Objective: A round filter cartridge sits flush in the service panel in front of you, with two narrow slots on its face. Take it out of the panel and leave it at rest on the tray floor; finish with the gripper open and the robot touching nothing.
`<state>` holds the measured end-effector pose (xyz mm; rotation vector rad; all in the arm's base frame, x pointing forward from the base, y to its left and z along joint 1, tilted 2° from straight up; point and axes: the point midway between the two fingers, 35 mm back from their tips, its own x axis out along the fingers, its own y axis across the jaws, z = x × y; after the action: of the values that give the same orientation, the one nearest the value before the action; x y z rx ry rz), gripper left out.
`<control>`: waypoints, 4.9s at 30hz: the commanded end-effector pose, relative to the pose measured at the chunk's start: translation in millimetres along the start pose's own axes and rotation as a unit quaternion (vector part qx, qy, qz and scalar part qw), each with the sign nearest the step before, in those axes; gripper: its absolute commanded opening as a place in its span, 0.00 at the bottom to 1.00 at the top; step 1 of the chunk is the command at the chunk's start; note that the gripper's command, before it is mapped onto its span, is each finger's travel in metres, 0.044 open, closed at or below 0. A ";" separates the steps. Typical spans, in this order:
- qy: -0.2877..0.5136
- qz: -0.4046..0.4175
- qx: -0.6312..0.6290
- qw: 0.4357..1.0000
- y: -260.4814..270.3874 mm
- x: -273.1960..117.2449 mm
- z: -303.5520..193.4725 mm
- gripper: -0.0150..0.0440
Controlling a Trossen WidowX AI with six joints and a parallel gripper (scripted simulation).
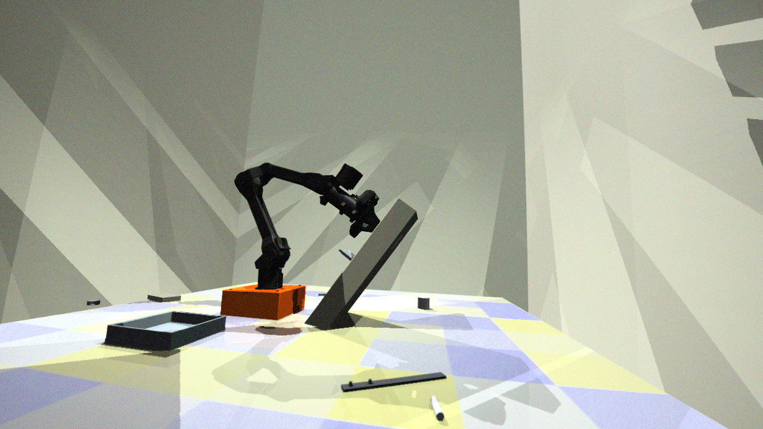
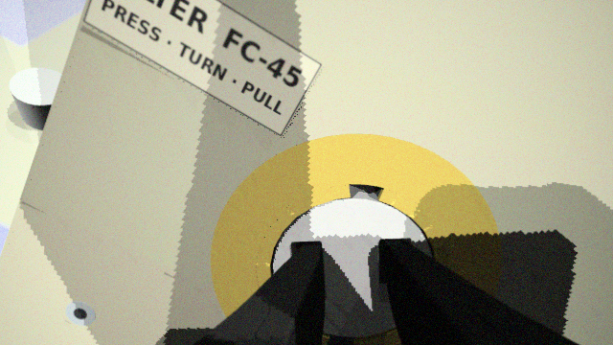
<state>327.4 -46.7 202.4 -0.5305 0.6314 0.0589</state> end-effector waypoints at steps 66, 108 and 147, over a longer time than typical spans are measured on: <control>0.004 -0.002 0.648 0.761 0.8 7.2 -2.3 0.25; 0.006 -0.004 0.781 0.625 1.3 -71.3 -2.5 0.25; 0.009 -0.005 0.781 0.624 44.2 -62.7 -65.5 0.40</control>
<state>233.3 -34.6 177.3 1.2008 0.4796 -0.5019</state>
